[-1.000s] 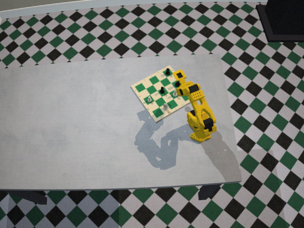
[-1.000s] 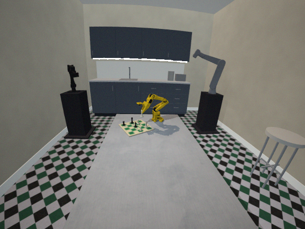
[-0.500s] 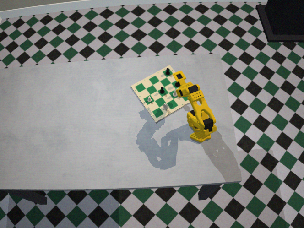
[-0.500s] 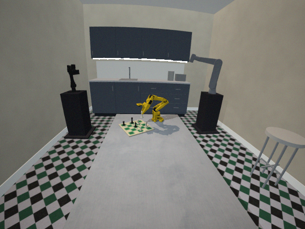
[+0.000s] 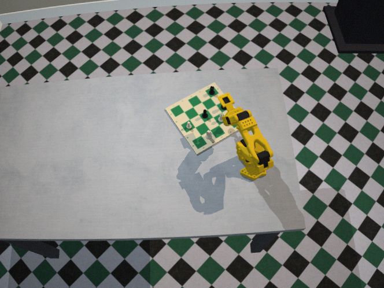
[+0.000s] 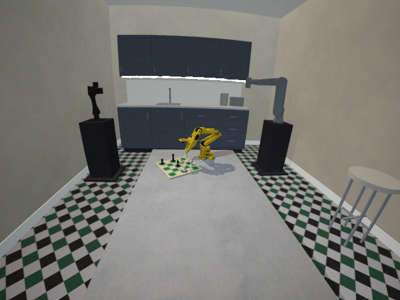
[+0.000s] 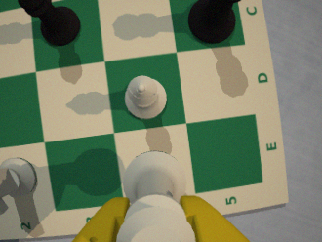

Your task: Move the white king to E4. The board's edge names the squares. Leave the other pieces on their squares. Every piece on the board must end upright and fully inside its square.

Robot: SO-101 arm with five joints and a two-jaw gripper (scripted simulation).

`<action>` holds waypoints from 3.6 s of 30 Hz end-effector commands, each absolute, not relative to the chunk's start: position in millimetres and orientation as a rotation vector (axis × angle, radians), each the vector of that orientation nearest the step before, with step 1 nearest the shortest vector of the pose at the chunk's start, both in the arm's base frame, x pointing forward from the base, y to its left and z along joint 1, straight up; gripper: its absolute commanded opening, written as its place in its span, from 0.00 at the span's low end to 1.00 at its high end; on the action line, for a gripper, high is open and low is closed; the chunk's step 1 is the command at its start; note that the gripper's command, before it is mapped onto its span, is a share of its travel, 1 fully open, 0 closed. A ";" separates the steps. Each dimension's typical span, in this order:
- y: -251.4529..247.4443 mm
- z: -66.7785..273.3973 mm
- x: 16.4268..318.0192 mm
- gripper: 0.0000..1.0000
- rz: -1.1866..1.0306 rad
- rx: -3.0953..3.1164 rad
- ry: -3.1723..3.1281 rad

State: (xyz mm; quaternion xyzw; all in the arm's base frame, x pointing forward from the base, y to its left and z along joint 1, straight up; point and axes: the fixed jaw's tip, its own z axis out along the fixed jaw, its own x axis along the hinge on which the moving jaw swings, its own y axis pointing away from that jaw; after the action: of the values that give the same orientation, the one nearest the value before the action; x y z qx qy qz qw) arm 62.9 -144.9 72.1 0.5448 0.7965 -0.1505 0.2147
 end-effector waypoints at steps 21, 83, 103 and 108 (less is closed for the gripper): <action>-144.9 52.4 64.2 0.00 -0.423 1.490 2.212; -144.1 40.4 63.7 0.00 -0.424 1.491 2.211; -145.6 42.9 64.1 0.00 -0.424 1.492 2.211; -145.7 43.1 64.2 0.00 -0.424 1.492 2.211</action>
State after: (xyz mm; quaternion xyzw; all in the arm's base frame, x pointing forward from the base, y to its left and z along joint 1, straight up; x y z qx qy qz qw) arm 63.2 -145.6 42.6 0.5441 0.7955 -0.1532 0.2185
